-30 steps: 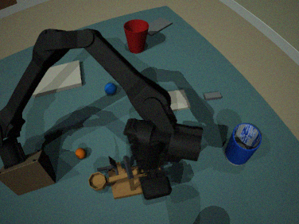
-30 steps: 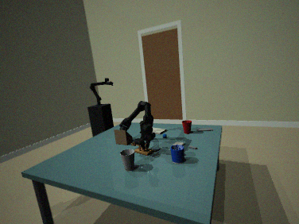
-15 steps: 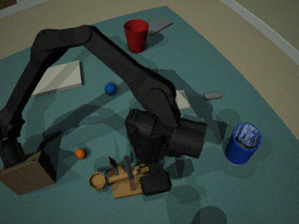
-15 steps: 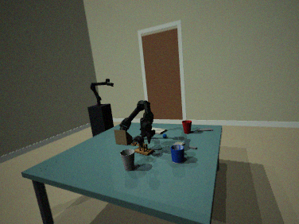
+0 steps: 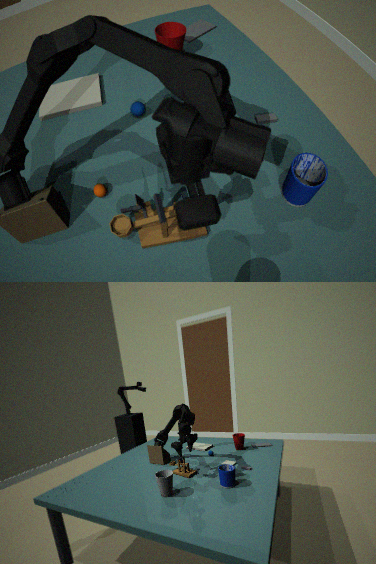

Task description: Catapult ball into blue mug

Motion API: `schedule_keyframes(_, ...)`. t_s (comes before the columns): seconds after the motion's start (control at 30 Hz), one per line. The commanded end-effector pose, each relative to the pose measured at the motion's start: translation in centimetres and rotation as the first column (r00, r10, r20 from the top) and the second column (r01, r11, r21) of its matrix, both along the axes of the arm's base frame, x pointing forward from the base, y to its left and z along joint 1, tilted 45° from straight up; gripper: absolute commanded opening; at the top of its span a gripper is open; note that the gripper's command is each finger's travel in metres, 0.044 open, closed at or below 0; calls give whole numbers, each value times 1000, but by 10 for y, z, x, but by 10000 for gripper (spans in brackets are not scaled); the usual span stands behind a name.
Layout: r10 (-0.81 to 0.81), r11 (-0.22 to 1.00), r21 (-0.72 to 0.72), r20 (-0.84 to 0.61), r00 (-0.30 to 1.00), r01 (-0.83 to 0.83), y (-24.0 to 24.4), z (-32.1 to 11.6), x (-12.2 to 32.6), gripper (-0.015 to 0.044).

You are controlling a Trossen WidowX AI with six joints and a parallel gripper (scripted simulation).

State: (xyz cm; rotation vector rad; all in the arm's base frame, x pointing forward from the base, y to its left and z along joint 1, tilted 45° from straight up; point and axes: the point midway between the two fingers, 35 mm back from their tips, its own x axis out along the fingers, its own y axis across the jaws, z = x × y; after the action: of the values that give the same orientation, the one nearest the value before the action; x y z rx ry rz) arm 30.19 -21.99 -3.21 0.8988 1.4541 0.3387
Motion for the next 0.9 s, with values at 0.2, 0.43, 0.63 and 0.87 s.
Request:
schedule_keyframes(0.2,2,1000,-22,31,1000,-2,-3,25,-6,335)
schedule_keyframes(0.43,47,998,-32,71,996,-45,52,41,-24,300)
schedule_keyframes(0.63,86,996,-40,106,991,-82,103,48,-50,300)
schedule_keyframes(0.87,132,991,-49,146,980,-126,163,47,-92,300)
